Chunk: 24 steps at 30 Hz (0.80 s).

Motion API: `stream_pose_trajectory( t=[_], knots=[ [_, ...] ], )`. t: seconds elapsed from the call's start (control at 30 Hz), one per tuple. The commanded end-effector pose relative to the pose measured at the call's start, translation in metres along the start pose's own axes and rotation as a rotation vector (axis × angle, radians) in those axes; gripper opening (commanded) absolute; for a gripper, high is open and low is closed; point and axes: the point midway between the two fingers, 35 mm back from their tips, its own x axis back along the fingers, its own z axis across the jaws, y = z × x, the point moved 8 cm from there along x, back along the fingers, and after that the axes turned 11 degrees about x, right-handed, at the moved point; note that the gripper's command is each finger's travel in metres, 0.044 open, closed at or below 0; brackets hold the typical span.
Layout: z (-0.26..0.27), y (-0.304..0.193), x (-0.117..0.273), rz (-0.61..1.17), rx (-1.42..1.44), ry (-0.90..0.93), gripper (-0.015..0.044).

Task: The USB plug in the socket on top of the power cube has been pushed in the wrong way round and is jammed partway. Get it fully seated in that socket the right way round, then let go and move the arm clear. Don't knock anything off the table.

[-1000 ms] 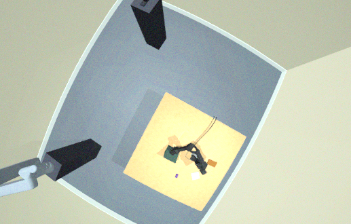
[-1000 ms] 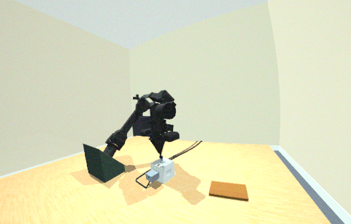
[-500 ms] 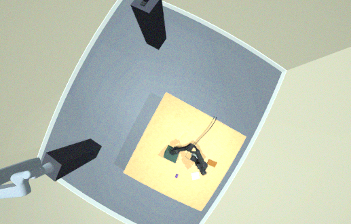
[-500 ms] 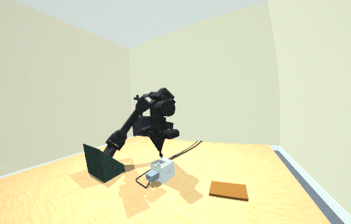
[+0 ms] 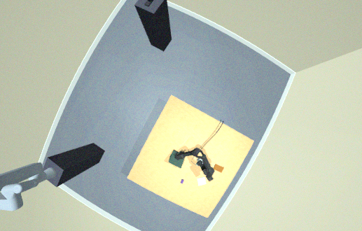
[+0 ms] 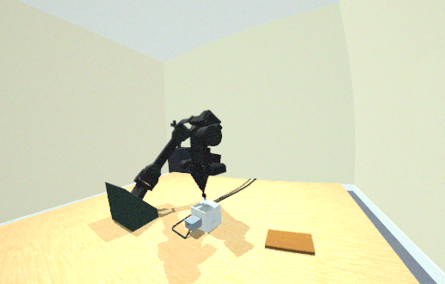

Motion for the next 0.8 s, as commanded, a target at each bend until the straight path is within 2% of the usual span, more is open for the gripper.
stream_pose_trajectory(
  t=[0.0, 0.77],
  knots=[
    [0.0001, -0.0002, -0.0005, 0.001, -0.098, 0.000, 0.0000],
    [0.0001, -0.0002, -0.0007, 0.001, -0.703, 0.000, 0.0000]
  ],
)
